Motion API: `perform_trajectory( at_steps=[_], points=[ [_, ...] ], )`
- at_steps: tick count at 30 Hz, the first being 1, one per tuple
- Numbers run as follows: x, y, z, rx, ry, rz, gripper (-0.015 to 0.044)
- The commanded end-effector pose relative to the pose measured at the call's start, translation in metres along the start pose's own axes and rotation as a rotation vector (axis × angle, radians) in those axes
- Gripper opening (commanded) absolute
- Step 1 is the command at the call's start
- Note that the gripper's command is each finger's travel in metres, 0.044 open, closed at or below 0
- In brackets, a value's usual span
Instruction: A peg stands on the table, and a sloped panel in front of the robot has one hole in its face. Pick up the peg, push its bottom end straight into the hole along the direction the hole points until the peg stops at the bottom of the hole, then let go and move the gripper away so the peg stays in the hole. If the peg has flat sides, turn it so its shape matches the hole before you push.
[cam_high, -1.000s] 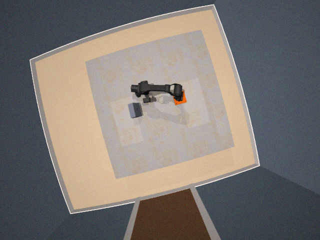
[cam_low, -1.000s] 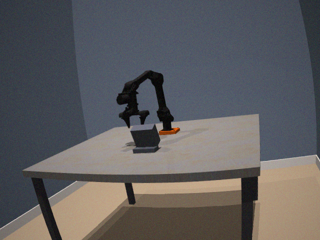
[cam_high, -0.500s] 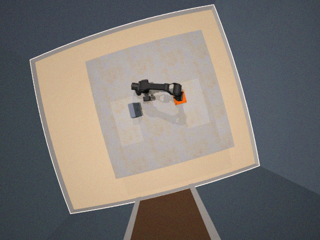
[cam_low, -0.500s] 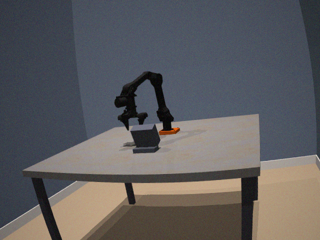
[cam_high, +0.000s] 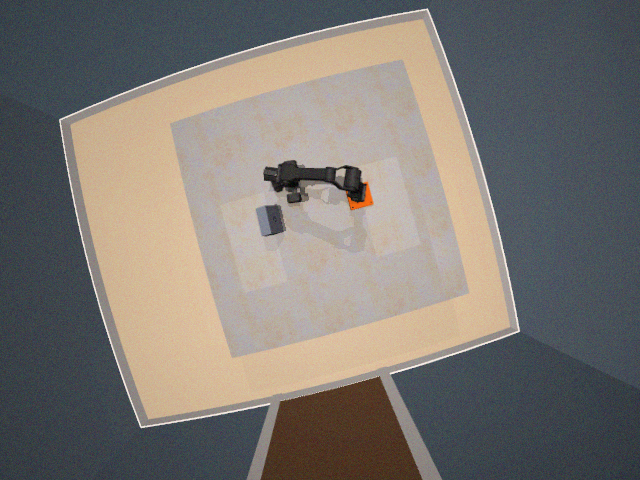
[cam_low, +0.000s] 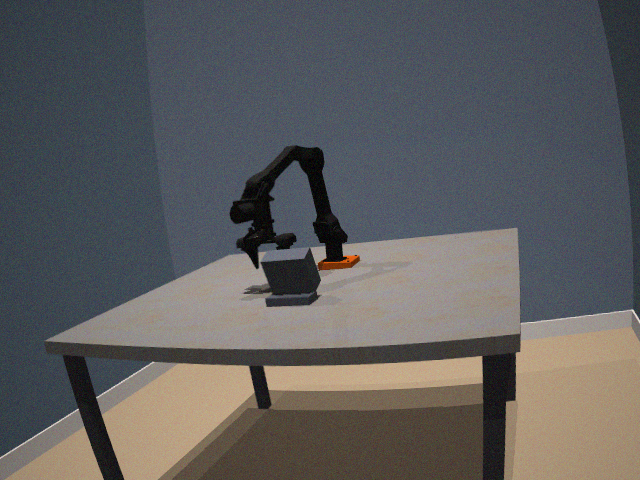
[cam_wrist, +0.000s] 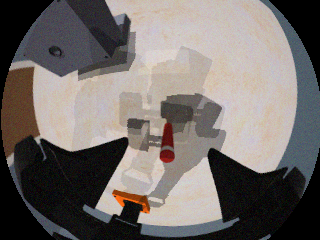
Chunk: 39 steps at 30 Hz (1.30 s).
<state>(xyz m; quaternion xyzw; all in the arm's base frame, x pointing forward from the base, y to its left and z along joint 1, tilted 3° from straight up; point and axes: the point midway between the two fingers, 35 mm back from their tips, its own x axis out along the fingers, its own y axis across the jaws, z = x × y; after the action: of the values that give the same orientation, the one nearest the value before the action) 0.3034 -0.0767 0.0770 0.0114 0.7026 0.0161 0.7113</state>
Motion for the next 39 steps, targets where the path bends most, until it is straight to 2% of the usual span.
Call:
perform_trajectory(
  at_steps=[1,16,31,39],
  points=[
    [0.007,0.001,0.0,-0.001,0.002,0.006,0.044],
    [0.029,0.002,-0.002,-0.001,0.002,0.006,0.044],
    [0.025,0.0,-0.002,-0.003,0.002,0.001,0.0046],
    [0.025,0.0,-0.002,-0.003,0.002,0.001,0.0]
  ],
)
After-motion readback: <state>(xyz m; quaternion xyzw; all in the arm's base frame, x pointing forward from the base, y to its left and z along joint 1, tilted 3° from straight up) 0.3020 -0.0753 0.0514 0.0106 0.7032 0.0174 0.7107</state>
